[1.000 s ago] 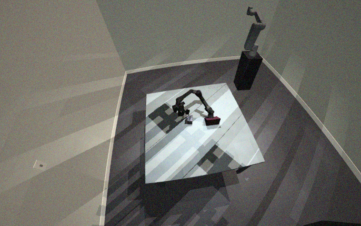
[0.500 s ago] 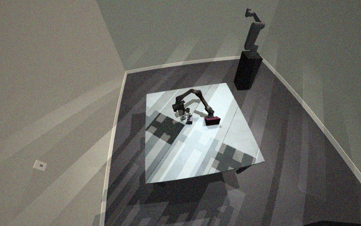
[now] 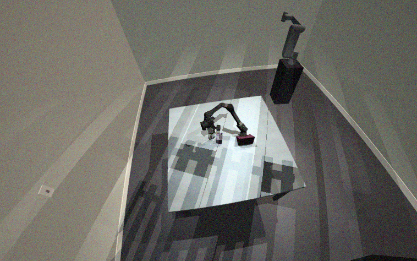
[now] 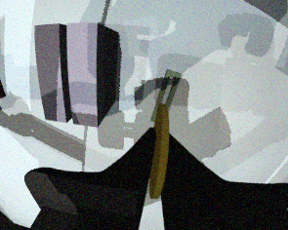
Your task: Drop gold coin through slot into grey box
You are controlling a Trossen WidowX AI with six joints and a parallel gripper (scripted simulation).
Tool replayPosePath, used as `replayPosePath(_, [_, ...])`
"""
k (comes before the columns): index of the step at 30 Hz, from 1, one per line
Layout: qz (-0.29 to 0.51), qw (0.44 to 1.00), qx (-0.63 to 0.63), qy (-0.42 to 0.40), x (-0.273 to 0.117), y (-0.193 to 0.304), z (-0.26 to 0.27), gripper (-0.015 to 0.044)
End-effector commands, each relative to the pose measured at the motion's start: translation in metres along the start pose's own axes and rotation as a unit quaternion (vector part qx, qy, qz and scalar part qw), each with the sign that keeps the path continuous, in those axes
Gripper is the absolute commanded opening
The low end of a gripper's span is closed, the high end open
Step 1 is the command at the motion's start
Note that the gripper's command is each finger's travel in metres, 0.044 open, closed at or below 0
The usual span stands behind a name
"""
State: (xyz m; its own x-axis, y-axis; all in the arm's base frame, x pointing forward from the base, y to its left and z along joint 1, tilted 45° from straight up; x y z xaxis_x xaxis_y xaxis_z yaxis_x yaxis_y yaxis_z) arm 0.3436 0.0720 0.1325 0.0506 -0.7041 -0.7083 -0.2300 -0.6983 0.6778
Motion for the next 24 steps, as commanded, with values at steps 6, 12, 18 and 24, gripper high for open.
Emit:
replayPosePath(6, [-0.006,1.000,0.003,0.002,-0.004,-0.008,0.024,0.0000])
replayPosePath(12, [-0.006,1.000,0.003,0.001,-0.004,-0.013,0.039,0.0000])
replayPosePath(18, [-0.006,1.000,0.003,0.001,-0.003,-0.016,0.054,0.0000])
replayPosePath(24, [-0.005,1.000,0.003,0.001,-0.002,-0.019,0.069,0.0000])
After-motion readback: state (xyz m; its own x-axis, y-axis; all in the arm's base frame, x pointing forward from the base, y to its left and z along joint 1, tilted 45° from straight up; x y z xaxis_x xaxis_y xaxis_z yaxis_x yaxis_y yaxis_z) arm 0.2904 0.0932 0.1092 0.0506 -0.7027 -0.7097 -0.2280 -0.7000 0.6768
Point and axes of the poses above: the point midway between the two fingers, 35 mm back from their tips, its own x axis out along the fingers, its own z axis across the jaws, y = z × x, the point moved 3 cm from there along -x, back along the fingers, and after that the axes turned 4 degrees about x, right-handed, at the moved point
